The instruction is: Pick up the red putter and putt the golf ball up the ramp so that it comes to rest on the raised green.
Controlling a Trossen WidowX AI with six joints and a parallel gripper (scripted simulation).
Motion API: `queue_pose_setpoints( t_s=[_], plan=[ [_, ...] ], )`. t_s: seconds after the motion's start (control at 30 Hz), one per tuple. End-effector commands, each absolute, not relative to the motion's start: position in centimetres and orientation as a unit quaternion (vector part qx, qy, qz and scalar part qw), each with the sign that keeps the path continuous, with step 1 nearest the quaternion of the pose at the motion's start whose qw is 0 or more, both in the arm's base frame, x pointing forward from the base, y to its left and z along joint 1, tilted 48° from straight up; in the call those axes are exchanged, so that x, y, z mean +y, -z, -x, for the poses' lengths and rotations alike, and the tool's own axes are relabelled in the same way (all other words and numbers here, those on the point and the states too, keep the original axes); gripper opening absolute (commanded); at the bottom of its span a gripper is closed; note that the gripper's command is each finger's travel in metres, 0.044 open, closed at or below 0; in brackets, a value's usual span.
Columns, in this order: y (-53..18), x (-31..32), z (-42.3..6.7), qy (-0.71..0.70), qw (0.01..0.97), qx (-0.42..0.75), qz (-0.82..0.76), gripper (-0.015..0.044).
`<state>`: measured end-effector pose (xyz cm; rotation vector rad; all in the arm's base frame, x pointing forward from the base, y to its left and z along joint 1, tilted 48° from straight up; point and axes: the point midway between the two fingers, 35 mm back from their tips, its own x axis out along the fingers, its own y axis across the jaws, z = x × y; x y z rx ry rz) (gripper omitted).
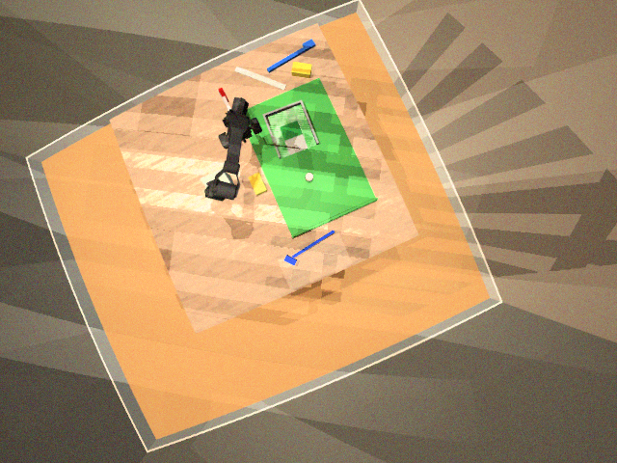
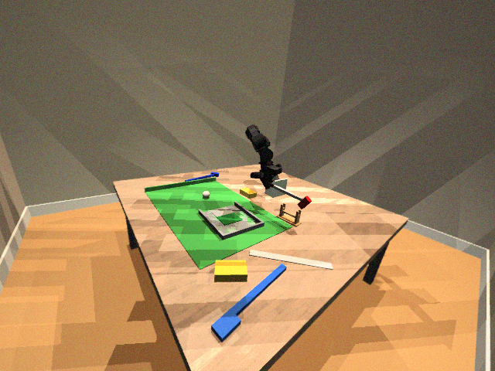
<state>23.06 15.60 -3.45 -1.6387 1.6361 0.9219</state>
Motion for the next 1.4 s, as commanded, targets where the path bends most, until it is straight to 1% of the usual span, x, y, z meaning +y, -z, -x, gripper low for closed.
queue_pose_setpoints(
  t_s=[0.0, 0.37, 0.7, 1.03, 1.37],
  plan=[
    [1.3, 14.9, -24.2, -0.316, 0.361, 0.630, 0.611, 0.0000],
    [-5.1, 10.6, -26.2, -0.187, 0.464, 0.662, 0.559, 0.0000],
    [-10.6, 6.0, -26.5, -0.062, 0.546, 0.672, 0.496, 0.0000],
    [-15.8, 1.2, -25.4, 0.068, 0.613, 0.664, 0.423, 0.0000],
    [-20.5, -3.4, -22.7, 0.199, 0.664, 0.635, 0.343, 0.0000]
  ],
)
